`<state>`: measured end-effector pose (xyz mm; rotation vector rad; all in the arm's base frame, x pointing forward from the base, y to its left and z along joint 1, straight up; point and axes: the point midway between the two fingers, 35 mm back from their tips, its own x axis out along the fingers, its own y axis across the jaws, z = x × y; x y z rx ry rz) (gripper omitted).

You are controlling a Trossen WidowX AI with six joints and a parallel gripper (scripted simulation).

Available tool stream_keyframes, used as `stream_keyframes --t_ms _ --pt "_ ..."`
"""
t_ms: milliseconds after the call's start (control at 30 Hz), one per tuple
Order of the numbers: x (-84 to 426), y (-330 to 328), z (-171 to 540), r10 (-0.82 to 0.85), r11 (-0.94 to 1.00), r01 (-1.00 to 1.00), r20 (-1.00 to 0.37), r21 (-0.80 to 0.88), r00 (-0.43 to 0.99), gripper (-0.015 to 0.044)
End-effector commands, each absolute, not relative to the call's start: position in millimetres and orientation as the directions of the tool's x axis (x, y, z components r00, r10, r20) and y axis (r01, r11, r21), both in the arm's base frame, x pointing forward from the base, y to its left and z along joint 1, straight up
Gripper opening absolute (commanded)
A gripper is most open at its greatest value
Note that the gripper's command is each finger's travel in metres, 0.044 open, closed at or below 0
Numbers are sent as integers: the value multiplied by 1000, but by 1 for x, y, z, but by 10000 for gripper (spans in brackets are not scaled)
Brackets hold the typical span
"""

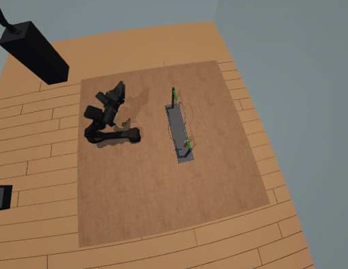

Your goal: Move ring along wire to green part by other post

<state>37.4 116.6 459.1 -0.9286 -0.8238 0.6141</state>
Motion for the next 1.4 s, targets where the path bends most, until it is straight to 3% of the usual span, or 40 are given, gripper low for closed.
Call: stream_keyframes --t_ms 0,267,533,800,1067,1367 --pt "40 116 459 760 474 -112 341 -873 554 374" --pt "139 96 438 692 510 -190 269 -839 670 164" --pt "225 49 390 600 580 -256 193 -773 776 160" --pt "277 -11 324 495 674 -292 121 -678 860 160" --pt "293 -70 253 384 777 -288 60 -560 921 160" --pt "279 -125 181 256 884 -231 6 -407 967 160"
